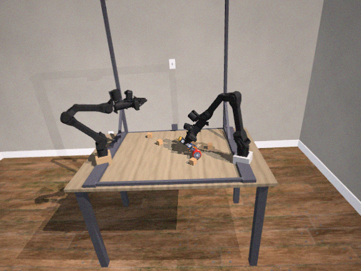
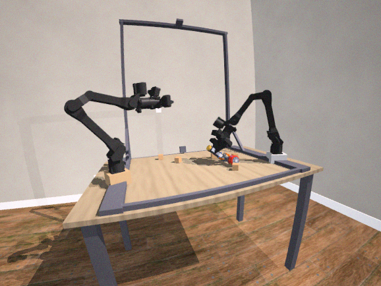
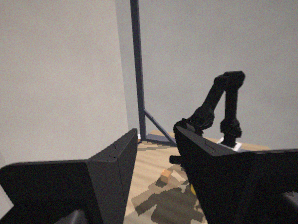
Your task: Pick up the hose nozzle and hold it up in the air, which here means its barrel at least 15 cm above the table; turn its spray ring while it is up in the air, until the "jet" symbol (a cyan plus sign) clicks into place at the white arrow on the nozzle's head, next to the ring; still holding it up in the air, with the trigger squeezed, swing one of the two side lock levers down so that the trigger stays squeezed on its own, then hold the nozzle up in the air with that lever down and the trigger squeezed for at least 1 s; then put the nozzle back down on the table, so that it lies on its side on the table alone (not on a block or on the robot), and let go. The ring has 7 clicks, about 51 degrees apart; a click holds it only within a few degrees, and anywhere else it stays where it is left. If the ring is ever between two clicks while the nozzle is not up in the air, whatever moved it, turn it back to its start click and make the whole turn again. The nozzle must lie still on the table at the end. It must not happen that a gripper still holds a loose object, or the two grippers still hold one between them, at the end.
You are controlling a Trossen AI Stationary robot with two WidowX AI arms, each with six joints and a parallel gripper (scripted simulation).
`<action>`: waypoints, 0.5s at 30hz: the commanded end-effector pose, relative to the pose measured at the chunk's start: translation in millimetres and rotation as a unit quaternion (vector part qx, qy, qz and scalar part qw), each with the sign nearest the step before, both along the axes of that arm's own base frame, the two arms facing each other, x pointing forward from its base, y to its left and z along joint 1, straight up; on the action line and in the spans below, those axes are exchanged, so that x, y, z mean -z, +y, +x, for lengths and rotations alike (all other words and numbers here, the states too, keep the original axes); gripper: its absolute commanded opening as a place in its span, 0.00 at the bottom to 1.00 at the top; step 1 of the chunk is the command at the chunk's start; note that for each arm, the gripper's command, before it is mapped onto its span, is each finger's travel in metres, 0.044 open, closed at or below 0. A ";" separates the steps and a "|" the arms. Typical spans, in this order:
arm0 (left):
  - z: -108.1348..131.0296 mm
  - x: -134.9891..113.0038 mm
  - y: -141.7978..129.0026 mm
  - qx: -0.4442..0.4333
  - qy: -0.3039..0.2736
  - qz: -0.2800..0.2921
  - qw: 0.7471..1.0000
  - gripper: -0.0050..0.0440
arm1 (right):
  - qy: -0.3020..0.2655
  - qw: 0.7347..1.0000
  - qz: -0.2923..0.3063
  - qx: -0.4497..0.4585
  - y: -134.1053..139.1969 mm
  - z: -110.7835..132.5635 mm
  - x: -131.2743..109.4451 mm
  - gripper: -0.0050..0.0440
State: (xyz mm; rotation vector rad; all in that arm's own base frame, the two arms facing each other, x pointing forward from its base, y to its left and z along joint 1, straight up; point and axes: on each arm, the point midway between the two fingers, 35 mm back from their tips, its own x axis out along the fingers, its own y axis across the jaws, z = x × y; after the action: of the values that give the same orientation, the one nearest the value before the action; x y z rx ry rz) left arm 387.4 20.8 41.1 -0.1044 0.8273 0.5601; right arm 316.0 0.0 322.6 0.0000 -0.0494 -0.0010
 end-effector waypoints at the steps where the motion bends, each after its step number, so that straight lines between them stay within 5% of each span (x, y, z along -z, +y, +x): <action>1: 15.8 -11.2 5.6 -0.010 0.005 -0.019 1.000 0.45 | -0.008 1.000 0.001 -0.003 0.6 -1.1 -6.5 0.45; 15: 29.8 -3.6 15.3 -0.019 0.073 -0.059 0.995 0.45 | -0.008 1.000 0.001 -0.003 0.6 -1.1 -6.5 0.45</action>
State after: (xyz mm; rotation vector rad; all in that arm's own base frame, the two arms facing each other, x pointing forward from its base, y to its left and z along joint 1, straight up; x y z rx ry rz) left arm 402.2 30.5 32.1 -0.1547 0.9915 0.5550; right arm 316.0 0.0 322.6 0.0000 -0.0494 -0.0010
